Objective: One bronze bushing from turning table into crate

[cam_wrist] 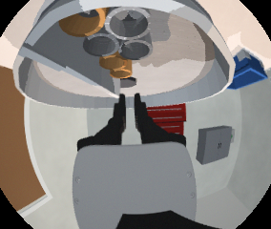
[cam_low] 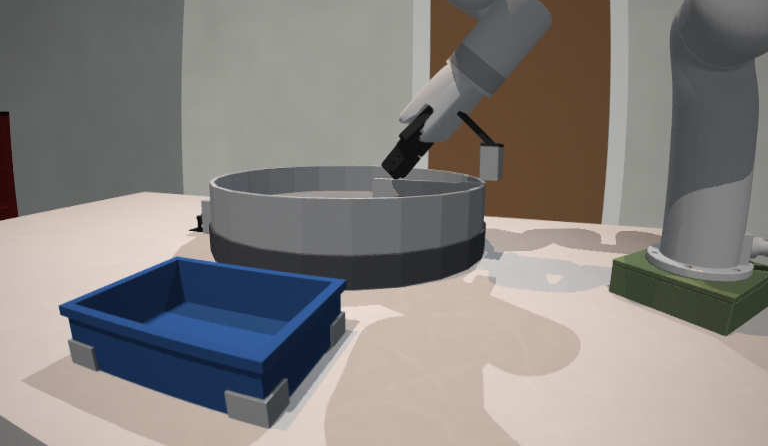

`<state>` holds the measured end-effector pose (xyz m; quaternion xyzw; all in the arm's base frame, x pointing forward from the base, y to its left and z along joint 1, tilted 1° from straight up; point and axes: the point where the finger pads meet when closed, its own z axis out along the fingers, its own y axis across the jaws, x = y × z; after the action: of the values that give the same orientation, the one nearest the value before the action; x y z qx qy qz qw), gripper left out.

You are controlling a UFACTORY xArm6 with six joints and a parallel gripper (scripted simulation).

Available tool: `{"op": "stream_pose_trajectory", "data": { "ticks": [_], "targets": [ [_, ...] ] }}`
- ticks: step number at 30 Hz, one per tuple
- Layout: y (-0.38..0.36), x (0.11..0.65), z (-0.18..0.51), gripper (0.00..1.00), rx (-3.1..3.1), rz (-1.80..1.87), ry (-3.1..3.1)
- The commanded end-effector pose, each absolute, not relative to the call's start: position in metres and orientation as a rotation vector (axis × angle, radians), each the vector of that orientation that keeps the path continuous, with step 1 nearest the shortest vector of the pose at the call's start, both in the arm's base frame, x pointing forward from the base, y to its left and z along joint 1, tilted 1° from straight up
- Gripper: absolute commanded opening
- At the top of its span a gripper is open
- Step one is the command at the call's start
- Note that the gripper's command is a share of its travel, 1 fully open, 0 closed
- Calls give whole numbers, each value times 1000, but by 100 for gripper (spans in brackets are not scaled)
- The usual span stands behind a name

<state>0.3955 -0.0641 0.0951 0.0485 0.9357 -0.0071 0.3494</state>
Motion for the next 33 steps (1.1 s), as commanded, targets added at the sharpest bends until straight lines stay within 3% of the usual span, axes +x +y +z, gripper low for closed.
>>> {"op": "stream_pose_trajectory", "data": {
  "ticks": [1, 33],
  "targets": [
    [-64, 396, 95, 14, 126, -19, 2421],
    [-64, 397, 71, 14, 126, -19, 2421]
  ]
}}
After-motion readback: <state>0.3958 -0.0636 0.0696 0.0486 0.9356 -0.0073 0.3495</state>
